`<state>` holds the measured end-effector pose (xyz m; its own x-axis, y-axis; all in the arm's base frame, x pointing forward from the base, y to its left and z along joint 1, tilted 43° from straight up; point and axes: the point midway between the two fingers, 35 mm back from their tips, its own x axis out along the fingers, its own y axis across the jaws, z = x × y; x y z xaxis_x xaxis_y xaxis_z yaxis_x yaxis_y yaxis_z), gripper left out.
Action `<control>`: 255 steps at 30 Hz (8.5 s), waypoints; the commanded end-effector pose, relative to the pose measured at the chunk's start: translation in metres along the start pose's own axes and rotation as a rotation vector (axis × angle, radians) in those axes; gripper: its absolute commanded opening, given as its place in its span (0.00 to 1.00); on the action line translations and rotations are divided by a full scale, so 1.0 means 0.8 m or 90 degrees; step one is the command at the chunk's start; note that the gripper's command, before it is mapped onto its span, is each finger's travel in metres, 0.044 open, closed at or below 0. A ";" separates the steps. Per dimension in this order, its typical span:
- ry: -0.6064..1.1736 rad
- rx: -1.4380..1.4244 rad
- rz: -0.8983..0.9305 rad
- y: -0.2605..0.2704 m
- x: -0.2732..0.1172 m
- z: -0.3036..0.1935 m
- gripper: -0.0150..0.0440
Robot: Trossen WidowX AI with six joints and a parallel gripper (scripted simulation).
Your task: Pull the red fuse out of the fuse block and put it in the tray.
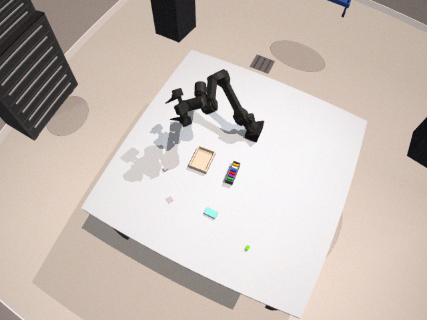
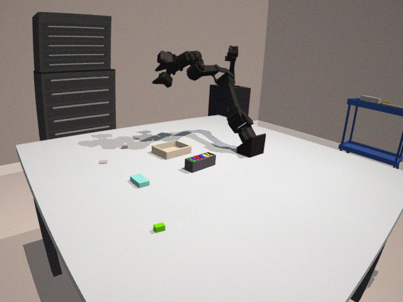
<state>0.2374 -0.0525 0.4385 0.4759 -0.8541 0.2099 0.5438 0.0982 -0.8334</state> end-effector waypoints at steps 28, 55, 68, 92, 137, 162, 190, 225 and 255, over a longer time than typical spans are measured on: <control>-0.393 -0.643 0.389 0.391 -0.142 0.102 0.36; -0.185 -1.147 0.788 0.458 -0.222 -0.119 0.36; -0.185 -1.147 0.788 0.466 -0.216 -0.127 0.36; -0.185 -1.147 0.787 0.483 -0.202 -0.142 0.36; -0.184 -1.144 0.789 0.485 -0.201 -0.143 0.25; -0.185 -1.145 0.789 0.476 -0.208 -0.134 0.25; -0.185 -1.146 0.788 0.465 -0.216 -0.123 0.25; -0.189 -1.144 0.793 0.427 -0.205 -0.095 0.25; -0.182 -1.149 0.784 0.308 -0.046 -0.108 0.25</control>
<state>0.2941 -0.0379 0.1827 0.1321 -0.6618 -0.7379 -0.9773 -0.2114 0.0147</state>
